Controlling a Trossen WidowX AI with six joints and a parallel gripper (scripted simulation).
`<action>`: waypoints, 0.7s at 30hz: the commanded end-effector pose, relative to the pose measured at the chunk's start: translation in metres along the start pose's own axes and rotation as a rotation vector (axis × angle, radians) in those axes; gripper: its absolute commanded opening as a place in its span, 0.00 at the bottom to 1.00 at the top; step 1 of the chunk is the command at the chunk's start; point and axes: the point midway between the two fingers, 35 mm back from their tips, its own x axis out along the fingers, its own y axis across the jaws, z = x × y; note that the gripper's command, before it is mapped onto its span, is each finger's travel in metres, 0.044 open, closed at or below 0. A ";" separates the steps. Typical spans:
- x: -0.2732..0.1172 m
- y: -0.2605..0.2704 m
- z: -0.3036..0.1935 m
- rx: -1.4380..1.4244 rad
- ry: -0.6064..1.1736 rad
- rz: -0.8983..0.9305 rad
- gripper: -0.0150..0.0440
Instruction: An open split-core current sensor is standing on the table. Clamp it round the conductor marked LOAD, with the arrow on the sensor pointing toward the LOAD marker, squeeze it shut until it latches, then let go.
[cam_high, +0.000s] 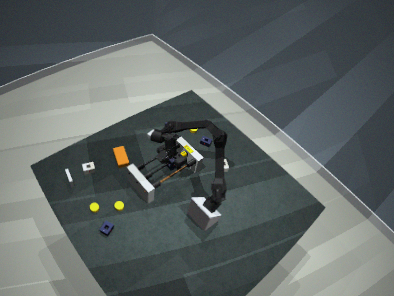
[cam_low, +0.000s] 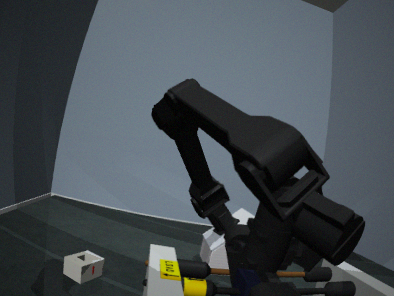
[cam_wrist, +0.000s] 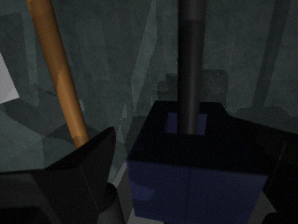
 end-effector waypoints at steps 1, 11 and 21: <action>-0.009 -0.007 0.000 0.021 0.002 -0.049 1.00; -0.115 0.027 -0.005 0.024 0.003 -0.272 1.00; -0.115 0.027 -0.005 0.024 0.003 -0.272 1.00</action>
